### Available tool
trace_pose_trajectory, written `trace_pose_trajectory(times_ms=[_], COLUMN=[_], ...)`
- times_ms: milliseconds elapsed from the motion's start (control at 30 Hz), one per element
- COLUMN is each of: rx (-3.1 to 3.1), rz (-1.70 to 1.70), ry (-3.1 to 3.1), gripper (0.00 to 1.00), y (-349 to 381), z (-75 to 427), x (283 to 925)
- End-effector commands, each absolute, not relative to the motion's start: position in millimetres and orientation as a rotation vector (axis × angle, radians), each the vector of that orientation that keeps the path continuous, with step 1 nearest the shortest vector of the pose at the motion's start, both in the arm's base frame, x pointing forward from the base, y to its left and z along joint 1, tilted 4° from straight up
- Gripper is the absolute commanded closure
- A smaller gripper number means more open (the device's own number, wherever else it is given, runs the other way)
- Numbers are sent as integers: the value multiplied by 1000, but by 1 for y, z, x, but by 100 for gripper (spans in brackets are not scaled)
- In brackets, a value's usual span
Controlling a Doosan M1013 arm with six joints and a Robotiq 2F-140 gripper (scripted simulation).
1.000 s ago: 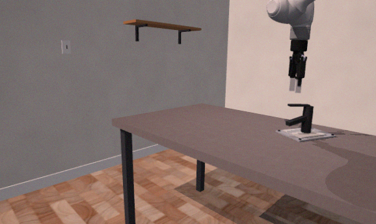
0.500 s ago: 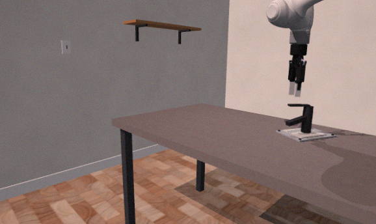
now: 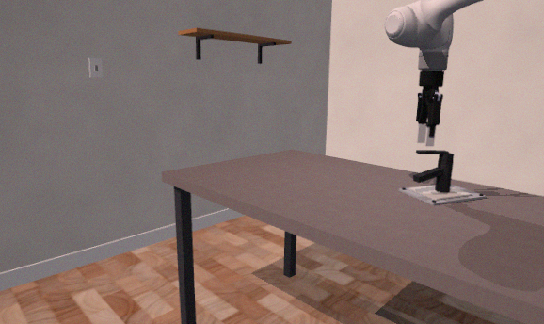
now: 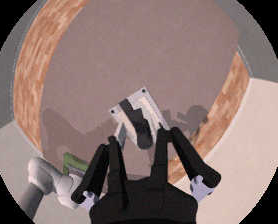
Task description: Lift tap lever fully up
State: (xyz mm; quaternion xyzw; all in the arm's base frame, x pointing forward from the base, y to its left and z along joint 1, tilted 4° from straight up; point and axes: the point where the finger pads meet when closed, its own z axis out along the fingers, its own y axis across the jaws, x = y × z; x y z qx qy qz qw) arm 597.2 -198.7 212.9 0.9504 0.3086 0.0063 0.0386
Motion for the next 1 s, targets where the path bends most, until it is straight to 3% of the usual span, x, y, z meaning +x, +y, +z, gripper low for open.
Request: trace_pose_trajectory(times_ms=[0, 967], rx=[2915, 2915], rz=[20, 20], ry=[946, 946], gripper=[61, 61], y=[-199, -199], z=[208, 204], x=[597, 598])
